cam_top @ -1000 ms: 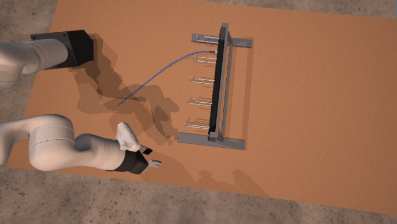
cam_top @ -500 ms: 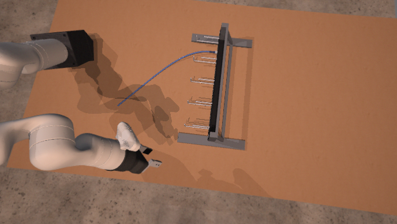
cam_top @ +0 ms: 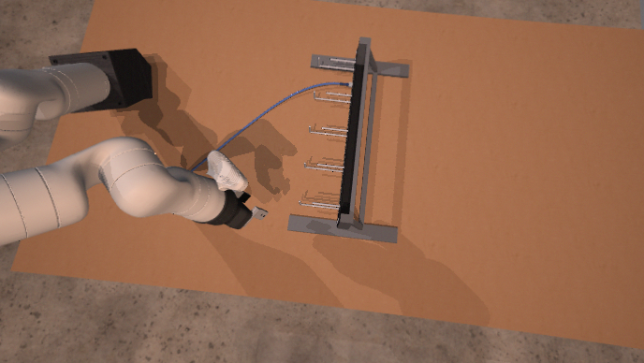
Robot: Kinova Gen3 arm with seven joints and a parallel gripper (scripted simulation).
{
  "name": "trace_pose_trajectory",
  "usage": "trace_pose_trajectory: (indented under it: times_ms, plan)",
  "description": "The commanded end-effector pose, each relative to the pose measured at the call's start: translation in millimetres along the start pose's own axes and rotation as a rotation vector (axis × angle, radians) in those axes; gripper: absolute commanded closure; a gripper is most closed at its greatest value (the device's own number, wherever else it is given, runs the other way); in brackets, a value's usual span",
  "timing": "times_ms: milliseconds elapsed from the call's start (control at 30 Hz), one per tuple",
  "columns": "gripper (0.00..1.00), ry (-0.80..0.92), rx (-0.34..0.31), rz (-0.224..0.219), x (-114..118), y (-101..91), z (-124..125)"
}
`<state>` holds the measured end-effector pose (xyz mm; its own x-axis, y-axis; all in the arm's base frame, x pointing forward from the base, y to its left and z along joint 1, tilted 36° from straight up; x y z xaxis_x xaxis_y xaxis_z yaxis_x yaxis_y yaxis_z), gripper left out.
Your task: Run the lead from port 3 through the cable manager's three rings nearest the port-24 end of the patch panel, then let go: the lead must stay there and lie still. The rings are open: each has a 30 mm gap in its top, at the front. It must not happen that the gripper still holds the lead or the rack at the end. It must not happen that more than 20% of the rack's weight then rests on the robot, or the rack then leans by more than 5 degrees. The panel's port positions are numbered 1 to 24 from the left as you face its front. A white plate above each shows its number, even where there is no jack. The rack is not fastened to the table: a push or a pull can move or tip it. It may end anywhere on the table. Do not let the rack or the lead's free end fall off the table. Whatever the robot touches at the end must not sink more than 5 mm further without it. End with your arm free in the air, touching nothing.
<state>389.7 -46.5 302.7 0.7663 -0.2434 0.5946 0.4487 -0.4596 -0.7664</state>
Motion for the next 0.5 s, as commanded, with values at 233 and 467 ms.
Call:
trace_pose_trajectory:
  times_ms: [233,467]
  plan:
    - [0.00,-0.149,-0.021,0.125,-77,20.7,60]
    - [0.00,-0.221,-0.047,0.163,-117,24.6,81]
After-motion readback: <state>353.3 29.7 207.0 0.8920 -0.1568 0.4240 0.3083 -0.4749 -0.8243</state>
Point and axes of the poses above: the point where the finger pads meet when closed, its own y axis out along the fingers, its own x axis across the jaws, z = x × y, the point moved 10 cm from there along -y, back along the fingers, and after that the axes turned 2 degrees about y, right-handed, at the moved point
